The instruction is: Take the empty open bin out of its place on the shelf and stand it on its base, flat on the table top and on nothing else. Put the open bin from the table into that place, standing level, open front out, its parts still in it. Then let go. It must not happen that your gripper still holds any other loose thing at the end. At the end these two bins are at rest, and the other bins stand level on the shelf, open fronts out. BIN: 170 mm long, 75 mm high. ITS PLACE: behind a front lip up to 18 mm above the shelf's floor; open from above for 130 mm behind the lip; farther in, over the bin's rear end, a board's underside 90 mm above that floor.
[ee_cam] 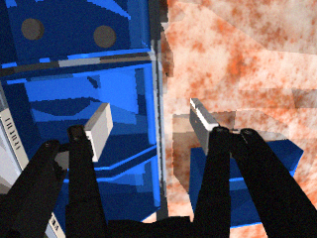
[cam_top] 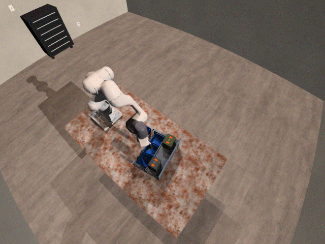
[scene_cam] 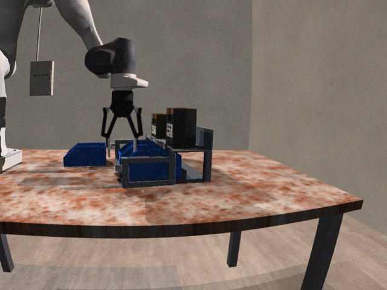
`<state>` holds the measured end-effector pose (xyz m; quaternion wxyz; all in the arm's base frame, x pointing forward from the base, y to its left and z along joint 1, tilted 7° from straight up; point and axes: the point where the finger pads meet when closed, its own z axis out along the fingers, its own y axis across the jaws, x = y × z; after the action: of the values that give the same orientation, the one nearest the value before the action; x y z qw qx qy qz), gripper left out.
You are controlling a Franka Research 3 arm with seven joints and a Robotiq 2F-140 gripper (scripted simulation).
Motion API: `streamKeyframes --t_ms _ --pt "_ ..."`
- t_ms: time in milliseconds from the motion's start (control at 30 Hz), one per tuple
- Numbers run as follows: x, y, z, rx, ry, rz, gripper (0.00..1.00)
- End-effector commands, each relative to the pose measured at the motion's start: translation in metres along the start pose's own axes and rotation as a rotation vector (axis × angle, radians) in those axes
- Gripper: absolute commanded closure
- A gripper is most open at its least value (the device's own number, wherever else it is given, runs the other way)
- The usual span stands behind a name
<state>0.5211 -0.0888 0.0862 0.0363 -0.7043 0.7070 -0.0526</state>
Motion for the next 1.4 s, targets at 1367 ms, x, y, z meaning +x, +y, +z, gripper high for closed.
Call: streamKeyframes --t_ms 1367 --pt "-0.002 0.0 0.014 0.002 -0.002 -0.002 0.43"
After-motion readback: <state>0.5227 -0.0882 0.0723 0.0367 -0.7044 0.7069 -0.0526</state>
